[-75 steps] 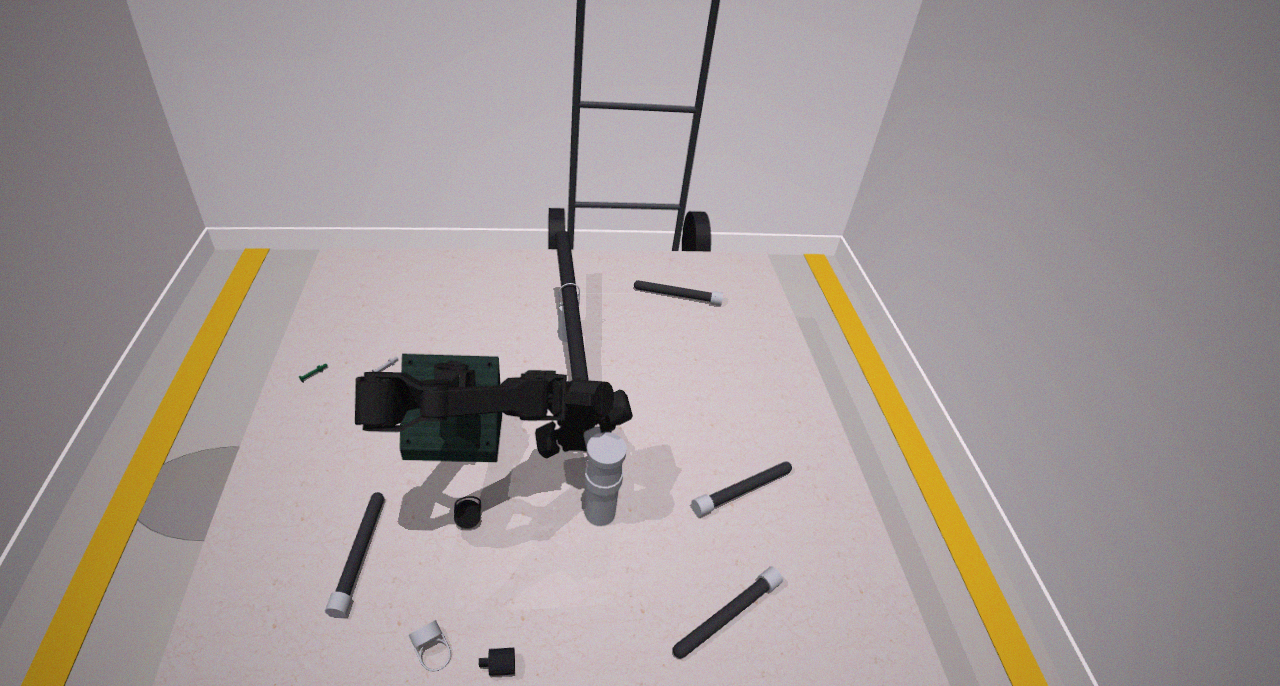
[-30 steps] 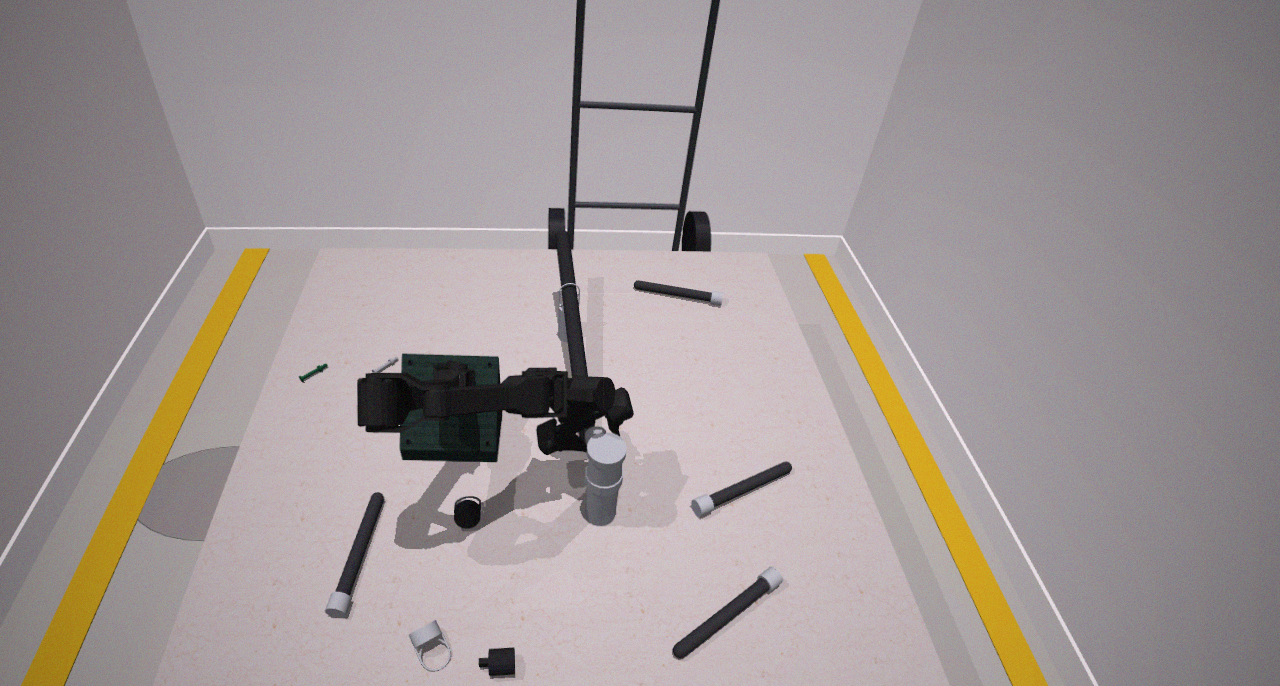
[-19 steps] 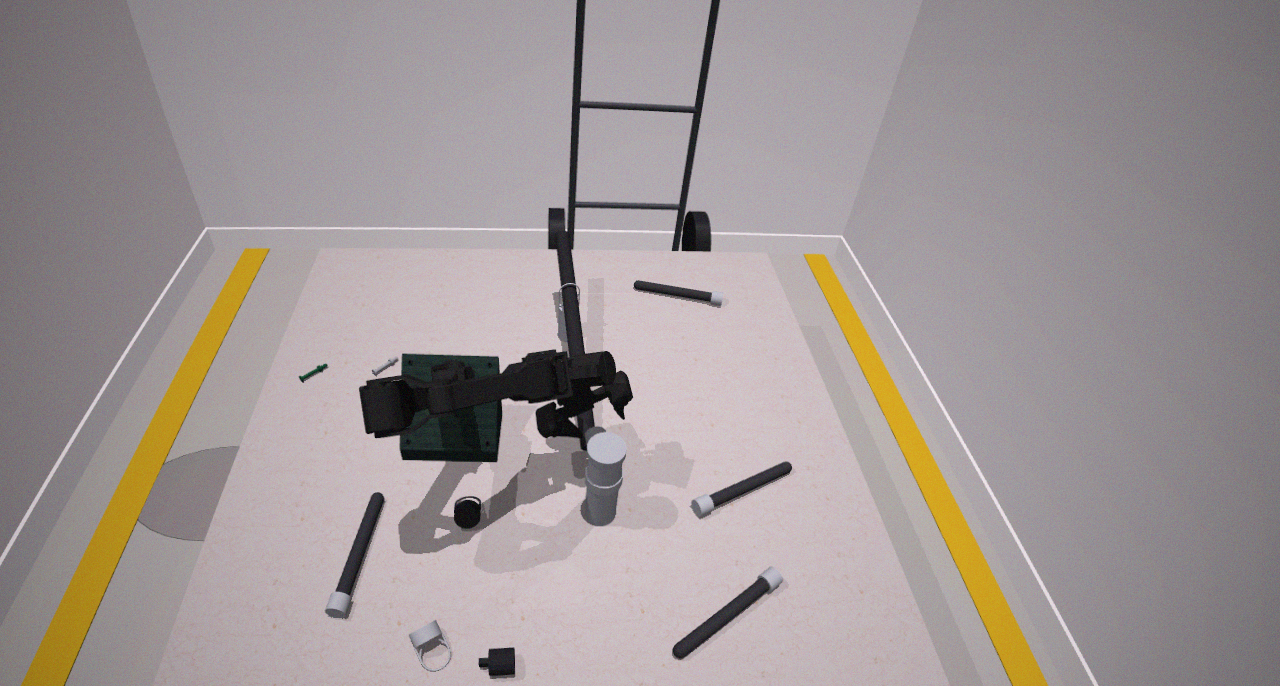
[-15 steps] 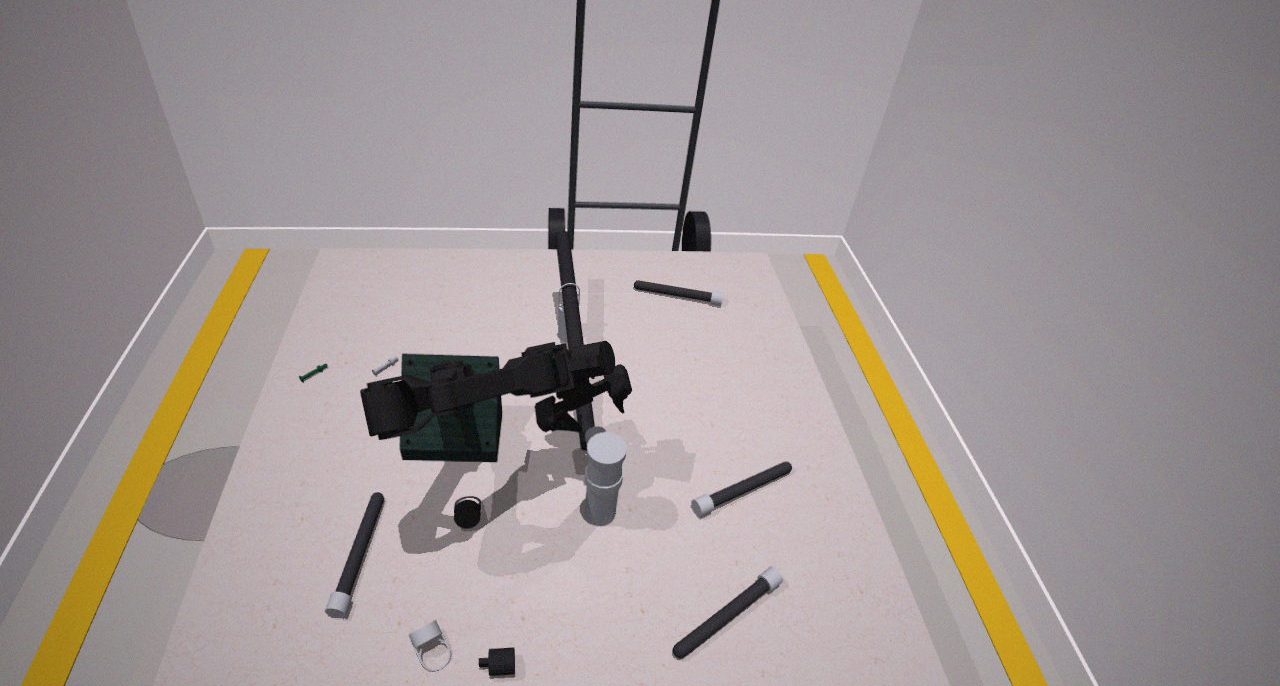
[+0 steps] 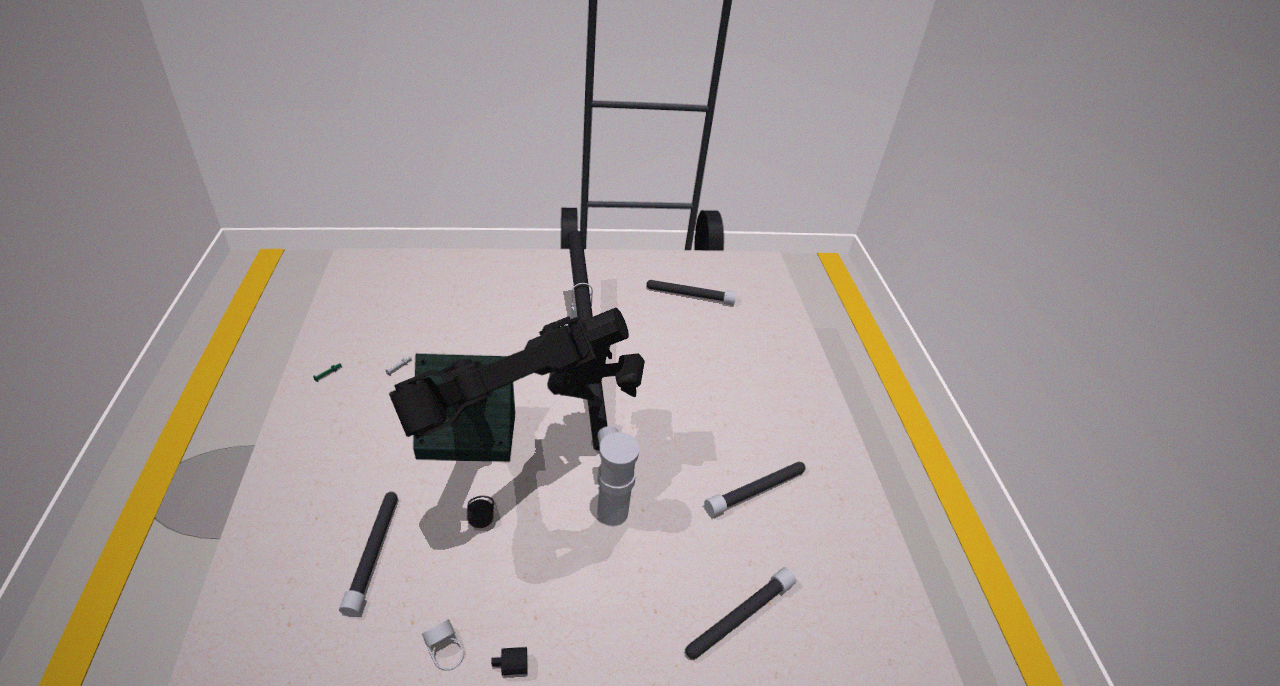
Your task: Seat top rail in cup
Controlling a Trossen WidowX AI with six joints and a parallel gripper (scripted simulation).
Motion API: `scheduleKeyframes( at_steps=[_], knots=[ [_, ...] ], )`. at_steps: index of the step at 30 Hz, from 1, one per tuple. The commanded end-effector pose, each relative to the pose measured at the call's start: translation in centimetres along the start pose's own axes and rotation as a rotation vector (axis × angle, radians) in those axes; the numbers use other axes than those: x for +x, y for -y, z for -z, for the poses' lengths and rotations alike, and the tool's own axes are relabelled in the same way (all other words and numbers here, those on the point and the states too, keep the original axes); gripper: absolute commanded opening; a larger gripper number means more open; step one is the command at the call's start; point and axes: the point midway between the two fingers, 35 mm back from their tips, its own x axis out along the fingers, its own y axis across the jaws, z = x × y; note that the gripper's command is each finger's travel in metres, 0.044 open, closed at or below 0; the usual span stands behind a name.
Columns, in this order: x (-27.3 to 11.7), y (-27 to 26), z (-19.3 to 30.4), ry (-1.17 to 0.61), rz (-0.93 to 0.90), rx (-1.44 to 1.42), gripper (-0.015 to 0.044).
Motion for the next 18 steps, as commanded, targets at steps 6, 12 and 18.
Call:
scheduleKeyframes(
  at_steps=[6,12,18],
  knots=[
    [-3.8,-0.8,-5.9,-0.011,-0.009,0.699,0.044],
    [-5.4,-1.4,-7.7,-0.018,0.011,0.905,0.044],
    [-6.7,-1.9,-9.0,-0.017,0.035,1.13,0.044]
  ],
)
